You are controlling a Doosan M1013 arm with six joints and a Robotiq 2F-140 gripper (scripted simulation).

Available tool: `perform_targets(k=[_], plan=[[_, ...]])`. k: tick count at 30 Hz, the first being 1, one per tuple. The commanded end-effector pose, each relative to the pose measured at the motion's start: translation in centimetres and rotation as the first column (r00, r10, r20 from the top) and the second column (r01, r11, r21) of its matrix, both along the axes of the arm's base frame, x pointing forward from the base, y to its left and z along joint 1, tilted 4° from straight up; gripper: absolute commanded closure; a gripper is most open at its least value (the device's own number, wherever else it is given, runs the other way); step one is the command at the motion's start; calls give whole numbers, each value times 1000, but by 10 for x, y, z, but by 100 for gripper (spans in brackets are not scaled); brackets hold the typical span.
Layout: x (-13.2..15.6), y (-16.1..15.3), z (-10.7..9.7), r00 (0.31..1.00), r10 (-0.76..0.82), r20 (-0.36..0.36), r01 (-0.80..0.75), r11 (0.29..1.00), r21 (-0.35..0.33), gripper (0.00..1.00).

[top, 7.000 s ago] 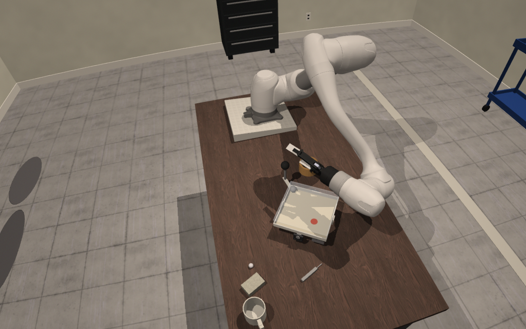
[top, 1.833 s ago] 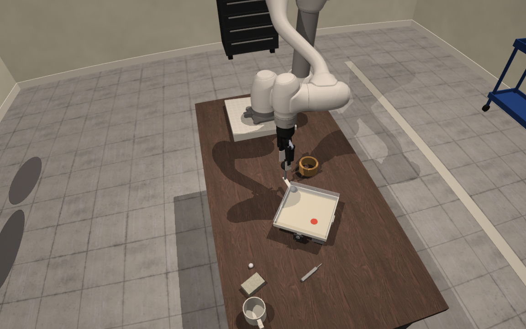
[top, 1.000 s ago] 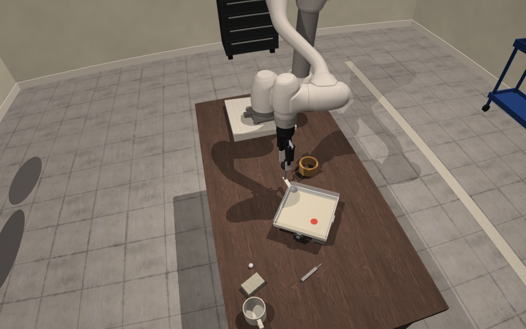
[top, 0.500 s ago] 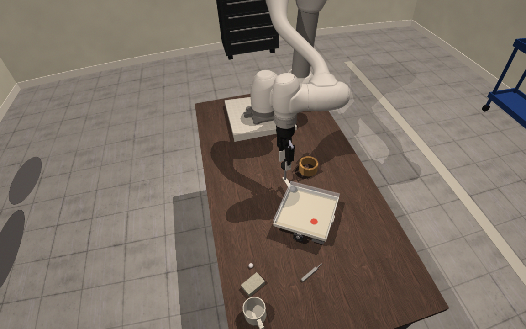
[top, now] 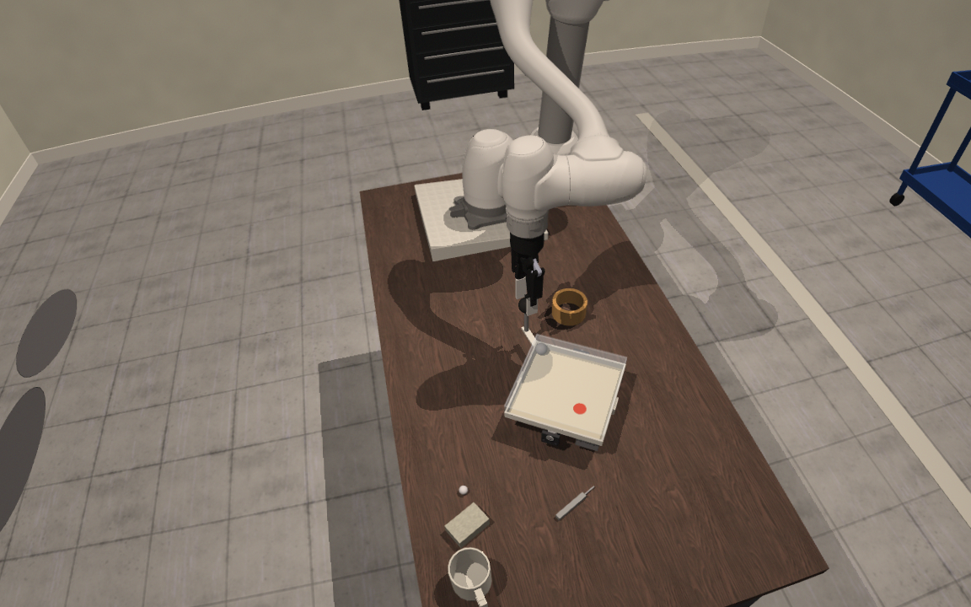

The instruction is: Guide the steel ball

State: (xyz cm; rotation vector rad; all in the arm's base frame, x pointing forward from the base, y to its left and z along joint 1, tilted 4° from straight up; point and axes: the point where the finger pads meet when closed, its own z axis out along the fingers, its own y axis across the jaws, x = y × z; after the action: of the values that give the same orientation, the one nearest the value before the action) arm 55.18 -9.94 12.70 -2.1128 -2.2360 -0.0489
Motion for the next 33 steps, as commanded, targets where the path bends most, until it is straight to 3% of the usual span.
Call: perform_targets(k=[1,33], plan=[[0,0,-1,1000,0,0,0,1000,0,64],[-1,2,-27,1000,0,0,0,1000,0,64]])
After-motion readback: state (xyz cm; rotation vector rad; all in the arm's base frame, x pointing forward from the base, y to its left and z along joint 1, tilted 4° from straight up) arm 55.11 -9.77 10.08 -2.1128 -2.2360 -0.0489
